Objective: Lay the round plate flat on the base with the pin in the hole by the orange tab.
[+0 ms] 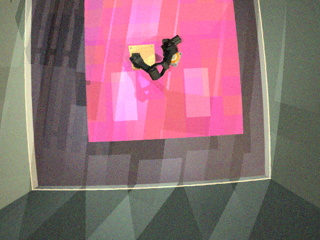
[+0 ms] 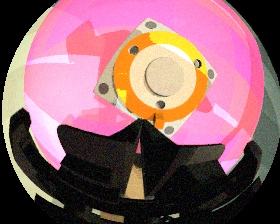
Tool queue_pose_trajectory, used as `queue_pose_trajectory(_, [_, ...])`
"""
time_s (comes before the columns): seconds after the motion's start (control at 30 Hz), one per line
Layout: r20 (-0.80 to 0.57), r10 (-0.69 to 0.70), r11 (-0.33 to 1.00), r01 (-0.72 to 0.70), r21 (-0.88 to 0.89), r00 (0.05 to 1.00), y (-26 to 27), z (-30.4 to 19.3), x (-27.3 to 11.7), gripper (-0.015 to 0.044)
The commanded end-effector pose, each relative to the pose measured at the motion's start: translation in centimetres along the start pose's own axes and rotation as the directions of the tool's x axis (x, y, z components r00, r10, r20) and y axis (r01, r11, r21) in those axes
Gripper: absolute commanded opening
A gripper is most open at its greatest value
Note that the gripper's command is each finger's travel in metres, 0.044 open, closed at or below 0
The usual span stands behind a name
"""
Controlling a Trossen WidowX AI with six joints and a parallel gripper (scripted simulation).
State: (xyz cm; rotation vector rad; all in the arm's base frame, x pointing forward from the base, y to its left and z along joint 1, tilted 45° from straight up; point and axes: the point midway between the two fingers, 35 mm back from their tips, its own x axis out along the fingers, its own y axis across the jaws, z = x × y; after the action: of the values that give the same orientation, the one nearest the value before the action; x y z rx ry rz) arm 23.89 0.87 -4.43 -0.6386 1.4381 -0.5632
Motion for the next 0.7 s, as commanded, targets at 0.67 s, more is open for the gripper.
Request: queue_pose_trajectory(0.67, [0.007, -0.005, 1.0, 0.005, -0.008, 1.0, -2.8, 0.0, 0.3, 0.0])
